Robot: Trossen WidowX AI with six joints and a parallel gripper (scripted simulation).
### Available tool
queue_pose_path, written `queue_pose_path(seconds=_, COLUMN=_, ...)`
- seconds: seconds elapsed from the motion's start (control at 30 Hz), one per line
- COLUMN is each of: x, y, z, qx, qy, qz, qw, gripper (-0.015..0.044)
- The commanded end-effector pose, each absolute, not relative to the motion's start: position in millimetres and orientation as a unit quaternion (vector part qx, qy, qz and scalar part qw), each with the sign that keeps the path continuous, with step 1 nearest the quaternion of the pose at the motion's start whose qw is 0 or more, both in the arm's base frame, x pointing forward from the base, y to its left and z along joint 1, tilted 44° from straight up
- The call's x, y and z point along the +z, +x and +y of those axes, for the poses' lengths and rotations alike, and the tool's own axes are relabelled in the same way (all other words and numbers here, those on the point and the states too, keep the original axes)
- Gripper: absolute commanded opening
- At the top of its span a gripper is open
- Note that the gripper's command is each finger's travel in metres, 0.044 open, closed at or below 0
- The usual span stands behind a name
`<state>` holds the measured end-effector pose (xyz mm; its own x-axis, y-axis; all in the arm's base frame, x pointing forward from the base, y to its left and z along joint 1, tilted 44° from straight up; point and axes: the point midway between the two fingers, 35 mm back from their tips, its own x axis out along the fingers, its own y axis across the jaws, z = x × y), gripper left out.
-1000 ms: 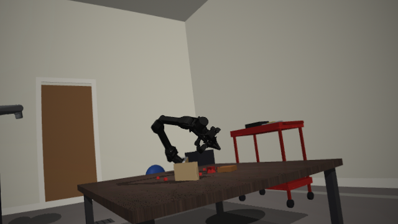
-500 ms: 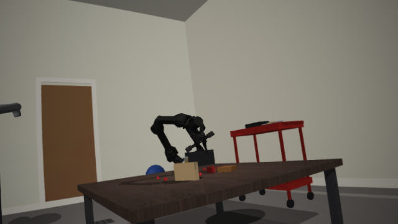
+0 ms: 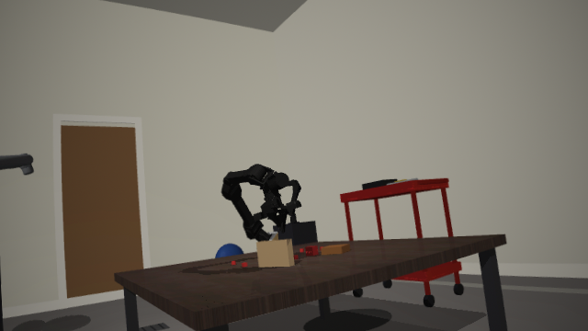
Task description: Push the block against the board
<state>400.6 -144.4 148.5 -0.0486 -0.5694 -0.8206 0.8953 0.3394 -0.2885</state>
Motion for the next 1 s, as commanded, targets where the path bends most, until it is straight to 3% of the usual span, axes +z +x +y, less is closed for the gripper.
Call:
queue_pose_path(seconds=0.0, x=169.7, y=388.7, z=-162.2, qx=-0.606, qy=0.184, qz=0.429, qw=0.644, gripper=0.0000)
queue_pose_path(seconds=0.4, x=194.9, y=373.6, z=-180.0, qx=-0.665, qy=0.192, qz=0.374, qw=0.618, gripper=0.0000)
queue_pose_path(seconds=0.63, x=161.3, y=366.3, z=-212.9, qx=-0.665, qy=0.192, qz=0.373, qw=0.618, gripper=0.0000)
queue_pose_path(seconds=0.97, x=156.5, y=365.4, z=-209.8, qx=-0.665, qy=0.192, qz=0.373, qw=0.618, gripper=0.0000)
